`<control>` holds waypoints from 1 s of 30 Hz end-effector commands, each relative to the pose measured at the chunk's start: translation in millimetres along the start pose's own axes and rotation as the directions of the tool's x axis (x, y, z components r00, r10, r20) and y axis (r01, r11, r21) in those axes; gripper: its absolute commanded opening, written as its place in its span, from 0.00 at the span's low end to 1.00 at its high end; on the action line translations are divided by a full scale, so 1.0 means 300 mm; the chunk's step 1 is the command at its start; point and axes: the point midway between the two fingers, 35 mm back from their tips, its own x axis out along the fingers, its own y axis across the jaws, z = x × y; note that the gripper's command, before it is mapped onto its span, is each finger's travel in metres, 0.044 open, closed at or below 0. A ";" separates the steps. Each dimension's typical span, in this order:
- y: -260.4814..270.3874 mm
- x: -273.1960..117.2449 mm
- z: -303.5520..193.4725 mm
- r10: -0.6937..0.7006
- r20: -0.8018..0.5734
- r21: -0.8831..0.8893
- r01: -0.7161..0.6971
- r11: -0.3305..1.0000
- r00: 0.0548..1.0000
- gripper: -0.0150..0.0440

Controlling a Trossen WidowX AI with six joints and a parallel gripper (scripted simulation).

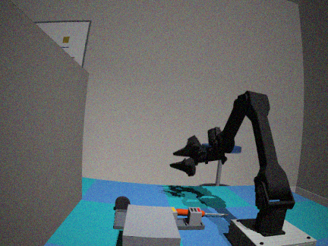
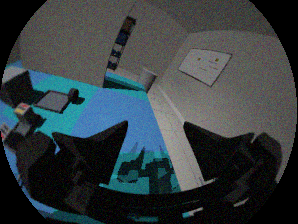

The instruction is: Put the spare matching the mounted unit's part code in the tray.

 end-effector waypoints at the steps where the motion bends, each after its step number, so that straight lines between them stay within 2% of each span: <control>1: 0.000 0.000 0.000 0.000 0.000 0.000 0.000 1.000 1.000 0.98; 7: 0.004 0.008 0.005 0.004 0.000 0.005 -0.004 1.000 1.000 1.00; 14: 0.172 0.256 0.174 0.169 -0.044 0.201 -0.157 0.967 0.985 1.00; 21: 0.423 0.461 0.412 0.348 -0.110 0.326 -0.297 0.897 0.931 1.00; 26: 0.602 0.522 0.526 0.465 -0.200 0.429 -0.349 0.833 0.863 1.00; 30: 0.810 0.532 0.651 0.572 -0.313 0.512 -0.373 0.774 0.759 1.00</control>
